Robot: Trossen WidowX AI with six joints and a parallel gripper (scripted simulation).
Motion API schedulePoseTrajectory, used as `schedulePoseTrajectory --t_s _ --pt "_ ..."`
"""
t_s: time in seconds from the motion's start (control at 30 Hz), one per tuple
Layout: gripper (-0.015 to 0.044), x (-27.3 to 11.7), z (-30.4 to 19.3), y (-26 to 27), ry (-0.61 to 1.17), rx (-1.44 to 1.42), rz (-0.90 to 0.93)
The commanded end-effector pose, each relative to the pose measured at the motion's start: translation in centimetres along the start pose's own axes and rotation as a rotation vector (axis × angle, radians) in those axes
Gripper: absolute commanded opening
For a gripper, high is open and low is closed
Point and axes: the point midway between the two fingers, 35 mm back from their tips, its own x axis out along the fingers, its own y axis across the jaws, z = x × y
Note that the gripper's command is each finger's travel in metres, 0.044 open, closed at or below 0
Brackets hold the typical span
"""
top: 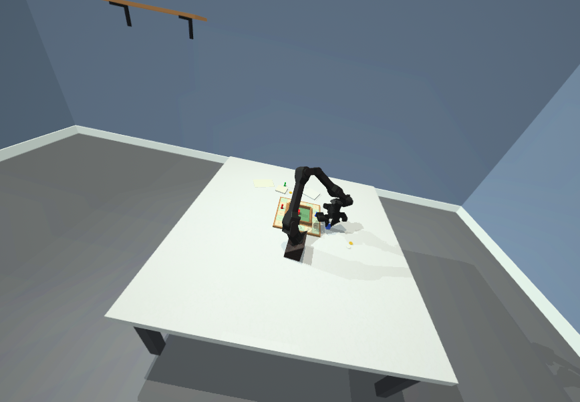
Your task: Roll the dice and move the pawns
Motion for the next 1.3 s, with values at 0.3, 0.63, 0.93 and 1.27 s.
schedulePoseTrajectory --t_s 0.3,0.63,0.93,1.27 --pt "0.0000 -2.2 0.2 -0.3 -0.002 0.009 0.003" --pt "0.0000 -9.5 0.3 -0.2 0.000 0.010 0.002" --pt "0.0000 -12.1 0.3 0.4 0.000 0.030 0.003" --pt "0.0000 -11.7 2.0 2.3 0.001 0.316 -0.002"
